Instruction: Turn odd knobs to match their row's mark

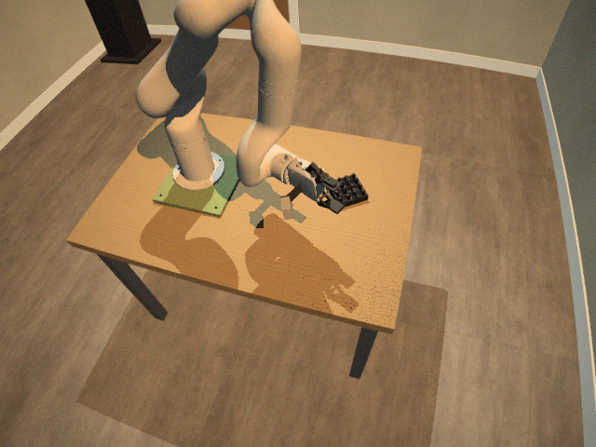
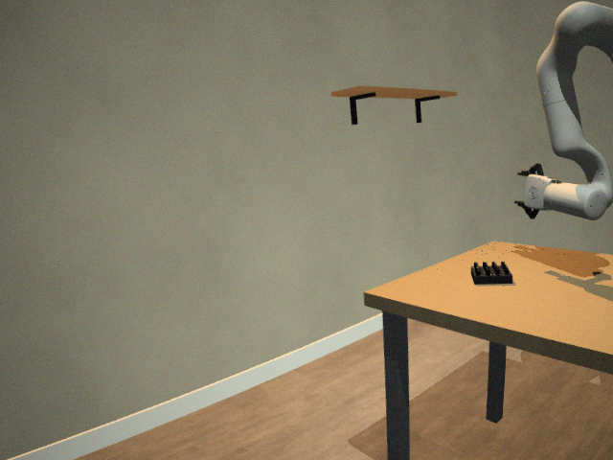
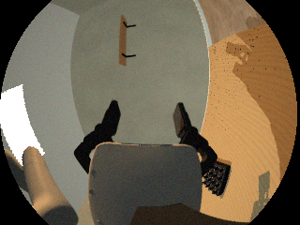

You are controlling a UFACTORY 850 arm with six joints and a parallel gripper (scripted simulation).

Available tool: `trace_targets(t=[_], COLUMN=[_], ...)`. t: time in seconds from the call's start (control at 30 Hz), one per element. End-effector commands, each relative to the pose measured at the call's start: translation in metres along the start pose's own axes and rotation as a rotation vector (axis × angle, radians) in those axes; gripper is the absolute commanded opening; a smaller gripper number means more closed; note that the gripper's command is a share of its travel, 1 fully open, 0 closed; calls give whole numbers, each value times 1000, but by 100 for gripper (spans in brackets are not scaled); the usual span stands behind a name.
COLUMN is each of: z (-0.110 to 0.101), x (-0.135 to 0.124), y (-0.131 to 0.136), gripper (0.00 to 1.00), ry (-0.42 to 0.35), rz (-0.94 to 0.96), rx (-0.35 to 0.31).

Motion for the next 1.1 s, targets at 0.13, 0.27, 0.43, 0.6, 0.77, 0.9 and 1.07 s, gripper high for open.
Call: trace_targets(t=[0.13, 0.27, 0.43, 0.6, 0.77, 0.9, 1.07], z=[0, 0, 0, 1, 3, 6, 9], x=[0, 0, 0, 0, 4, 17, 38], y=[-1, -1, -1, -1, -1, -1, -1], gripper=[100, 100, 100, 100, 100, 100, 100], ry=[-1, -1, -1, 0, 30, 109, 244], rz=[0, 0, 0, 1, 6, 21, 58], rx=[2, 2, 2, 3, 2, 3, 8])
Point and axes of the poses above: the point where the finger pads meet when closed, its own z axis out along the fingers, its own y axis across the jaws, x = y × z, the point moved 3 cm from there along -z, back along the fingers, and after that the axes turned 12 degrees about z, right-handed, at the moved point
